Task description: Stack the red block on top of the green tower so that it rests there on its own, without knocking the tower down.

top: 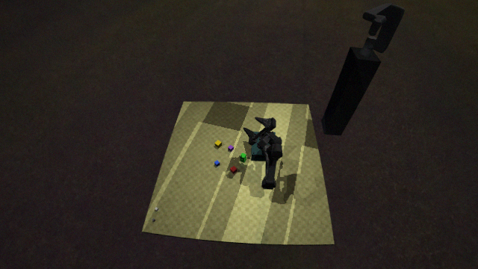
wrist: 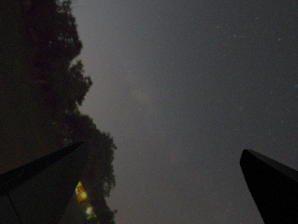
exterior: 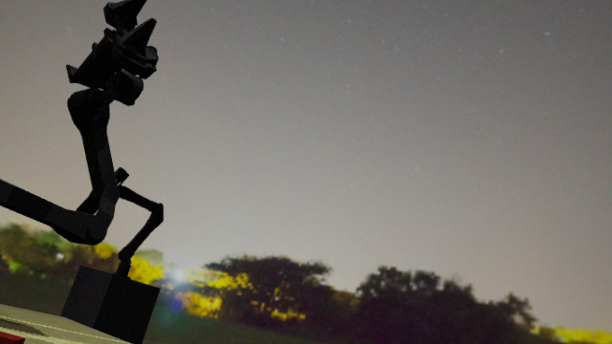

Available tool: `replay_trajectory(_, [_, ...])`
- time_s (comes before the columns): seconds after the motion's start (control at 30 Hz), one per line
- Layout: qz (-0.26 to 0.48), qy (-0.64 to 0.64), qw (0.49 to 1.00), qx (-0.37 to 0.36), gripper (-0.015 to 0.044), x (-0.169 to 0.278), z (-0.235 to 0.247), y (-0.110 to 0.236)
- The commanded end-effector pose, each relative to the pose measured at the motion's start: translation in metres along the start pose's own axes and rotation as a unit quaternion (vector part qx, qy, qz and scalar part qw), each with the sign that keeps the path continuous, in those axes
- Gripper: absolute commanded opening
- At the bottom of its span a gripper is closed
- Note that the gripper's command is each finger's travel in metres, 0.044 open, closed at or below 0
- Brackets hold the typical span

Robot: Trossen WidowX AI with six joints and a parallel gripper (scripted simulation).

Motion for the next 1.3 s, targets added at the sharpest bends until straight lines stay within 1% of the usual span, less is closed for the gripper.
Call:
replay_trajectory(0.0, [0.017,-0.032,0.999,-0.039,0.044,0.021,0.011,-0.016])
replay_trajectory(0.3, [0.065,-0.093,0.986,-0.119,0.044,0.06,0.04,-0.042])
replay_trajectory(0.47, [0.109,-0.138,0.967,-0.185,0.044,0.087,0.072,-0.054])
replay_trajectory(0.67, [0.152,-0.169,0.942,-0.249,0.044,0.109,0.105,-0.064])
replay_trajectory(0.97, [0.23,-0.199,0.877,-0.371,0.044,0.14,0.176,-0.068])
replay_trajectory(1.27, [0.311,-0.198,0.785,-0.498,0.044,0.161,0.25,-0.048])
Point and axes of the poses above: the point midway between the two fingers, 35 mm back from their tips, its own y axis back along the fingers, its own z axis across the jaws, x = y × z, the point moved 5 cm from there along y, back along the fingers, and after that the axes turned 9 degrees about -y, right-handed, at the moved point
